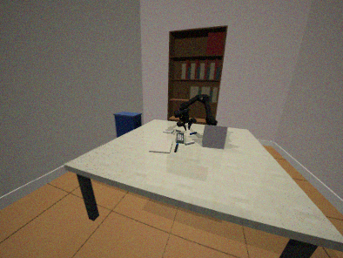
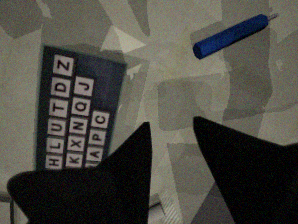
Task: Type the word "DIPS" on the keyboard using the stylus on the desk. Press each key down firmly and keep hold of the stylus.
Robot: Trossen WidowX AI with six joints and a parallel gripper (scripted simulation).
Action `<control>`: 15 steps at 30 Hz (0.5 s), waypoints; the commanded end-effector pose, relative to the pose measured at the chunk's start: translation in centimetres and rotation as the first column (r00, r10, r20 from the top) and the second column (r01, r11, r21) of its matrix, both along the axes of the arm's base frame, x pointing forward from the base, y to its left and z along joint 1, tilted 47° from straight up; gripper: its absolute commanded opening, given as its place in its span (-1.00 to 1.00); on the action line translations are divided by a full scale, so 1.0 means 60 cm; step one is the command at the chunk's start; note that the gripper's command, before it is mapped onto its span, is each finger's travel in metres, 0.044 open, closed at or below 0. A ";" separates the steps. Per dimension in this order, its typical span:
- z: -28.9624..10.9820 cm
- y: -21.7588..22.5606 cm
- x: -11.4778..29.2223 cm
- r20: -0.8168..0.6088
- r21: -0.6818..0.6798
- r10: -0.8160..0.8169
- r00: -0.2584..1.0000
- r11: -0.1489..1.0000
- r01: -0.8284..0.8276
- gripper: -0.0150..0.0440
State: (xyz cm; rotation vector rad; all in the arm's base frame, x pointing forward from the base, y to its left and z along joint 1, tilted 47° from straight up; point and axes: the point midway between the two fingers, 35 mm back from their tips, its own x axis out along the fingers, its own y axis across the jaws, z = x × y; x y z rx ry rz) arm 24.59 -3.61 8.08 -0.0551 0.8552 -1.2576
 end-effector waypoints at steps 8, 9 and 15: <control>0.120 -0.154 -0.072 0.851 0.132 -0.409 0.329 0.773 0.620 0.02; 0.123 -0.157 -0.075 0.862 0.141 -0.407 0.303 0.766 0.627 0.02; 0.123 -0.158 -0.076 0.864 0.142 -0.406 0.299 0.765 0.629 0.02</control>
